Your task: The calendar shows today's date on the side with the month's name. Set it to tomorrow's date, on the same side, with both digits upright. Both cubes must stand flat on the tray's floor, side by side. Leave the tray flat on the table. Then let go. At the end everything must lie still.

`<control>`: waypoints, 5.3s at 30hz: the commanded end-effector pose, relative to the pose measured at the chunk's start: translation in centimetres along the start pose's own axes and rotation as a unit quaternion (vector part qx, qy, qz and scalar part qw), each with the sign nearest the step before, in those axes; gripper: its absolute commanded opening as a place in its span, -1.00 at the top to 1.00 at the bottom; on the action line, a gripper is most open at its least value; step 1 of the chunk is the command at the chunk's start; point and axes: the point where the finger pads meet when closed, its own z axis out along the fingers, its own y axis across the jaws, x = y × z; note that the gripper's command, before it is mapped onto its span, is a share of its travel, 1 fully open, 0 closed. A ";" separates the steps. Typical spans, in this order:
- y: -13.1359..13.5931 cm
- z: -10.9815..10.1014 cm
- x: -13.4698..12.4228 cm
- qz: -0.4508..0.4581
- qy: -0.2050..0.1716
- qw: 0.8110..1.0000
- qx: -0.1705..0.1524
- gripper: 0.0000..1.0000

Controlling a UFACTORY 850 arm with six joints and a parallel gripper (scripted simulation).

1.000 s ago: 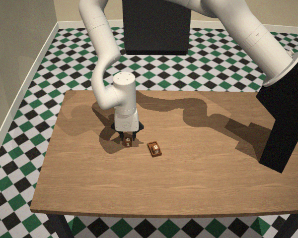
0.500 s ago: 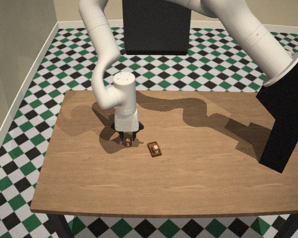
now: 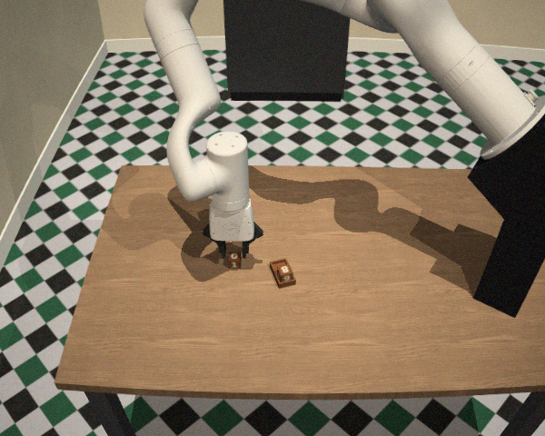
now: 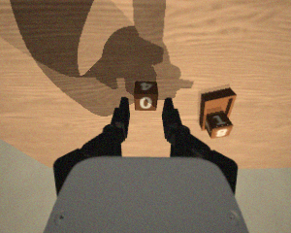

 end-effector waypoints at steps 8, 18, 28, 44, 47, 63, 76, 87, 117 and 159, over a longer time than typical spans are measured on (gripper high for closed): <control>0.0 0.0 0.0 0.000 0.000 1.000 0.000 0.05; 0.0 0.8 0.0 0.000 0.000 1.000 0.000 0.05; 0.0 2.0 0.0 0.000 0.000 1.000 0.000 0.05; 0.0 2.6 0.0 0.000 0.000 1.000 0.000 0.05; 0.0 2.6 0.0 0.000 0.000 1.000 0.000 0.05; 0.0 2.6 0.0 0.000 0.000 1.000 0.000 0.05; 0.0 2.6 0.0 0.000 0.000 1.000 0.000 0.47; 0.0 2.6 0.0 0.000 0.000 1.000 0.000 0.47; 0.0 -0.2 0.0 0.000 0.000 1.000 0.000 0.47; 0.9 -7.4 -0.2 0.115 0.001 0.993 0.000 0.47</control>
